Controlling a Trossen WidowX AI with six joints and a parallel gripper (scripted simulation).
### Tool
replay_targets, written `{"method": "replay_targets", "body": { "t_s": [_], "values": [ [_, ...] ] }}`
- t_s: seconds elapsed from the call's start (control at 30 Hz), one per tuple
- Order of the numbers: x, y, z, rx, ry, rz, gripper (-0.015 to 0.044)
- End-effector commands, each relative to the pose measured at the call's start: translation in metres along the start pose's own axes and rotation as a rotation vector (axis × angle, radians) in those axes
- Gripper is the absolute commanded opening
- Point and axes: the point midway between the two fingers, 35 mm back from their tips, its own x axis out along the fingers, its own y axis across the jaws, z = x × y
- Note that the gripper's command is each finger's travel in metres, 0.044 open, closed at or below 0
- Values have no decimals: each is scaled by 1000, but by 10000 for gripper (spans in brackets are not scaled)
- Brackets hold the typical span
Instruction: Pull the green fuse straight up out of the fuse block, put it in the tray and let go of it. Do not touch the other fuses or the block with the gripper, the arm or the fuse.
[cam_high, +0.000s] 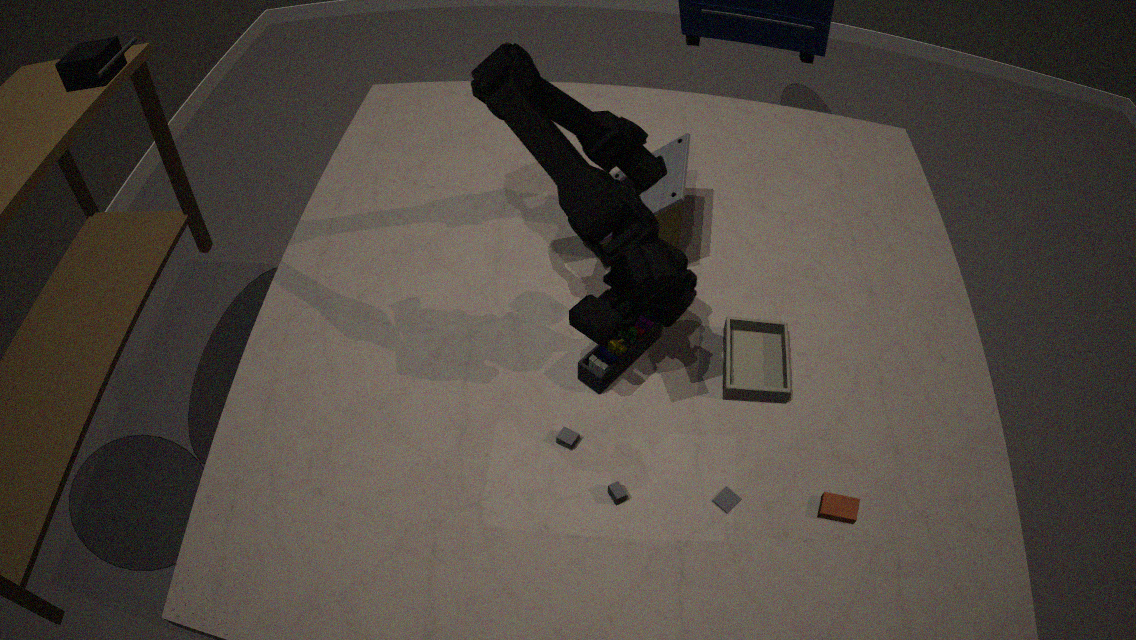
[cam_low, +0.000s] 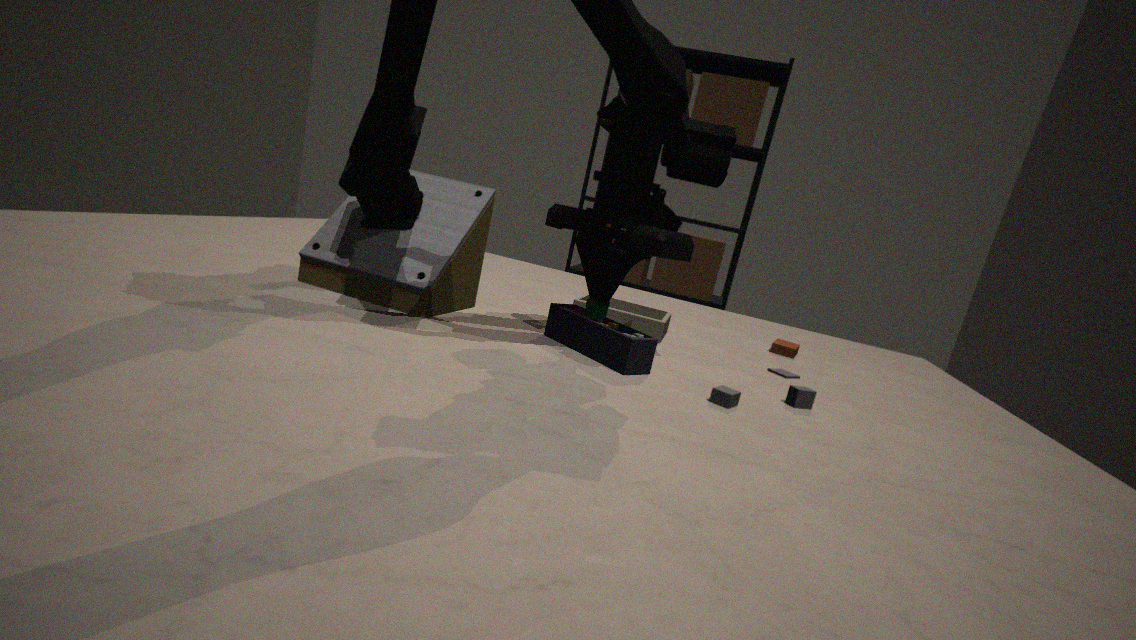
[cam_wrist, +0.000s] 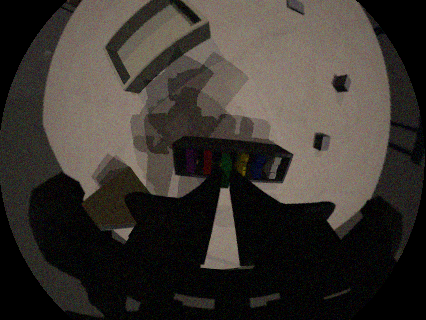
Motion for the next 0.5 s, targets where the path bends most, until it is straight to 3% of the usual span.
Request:
{"method": "replay_targets", "body": {
  "t_s": [0.0, 0.47],
  "values": [
    [-3, -1, 1, 7, -5, 0, 0],
    [-10, -1, 1, 6, -4, 0, 0]
  ]
}}
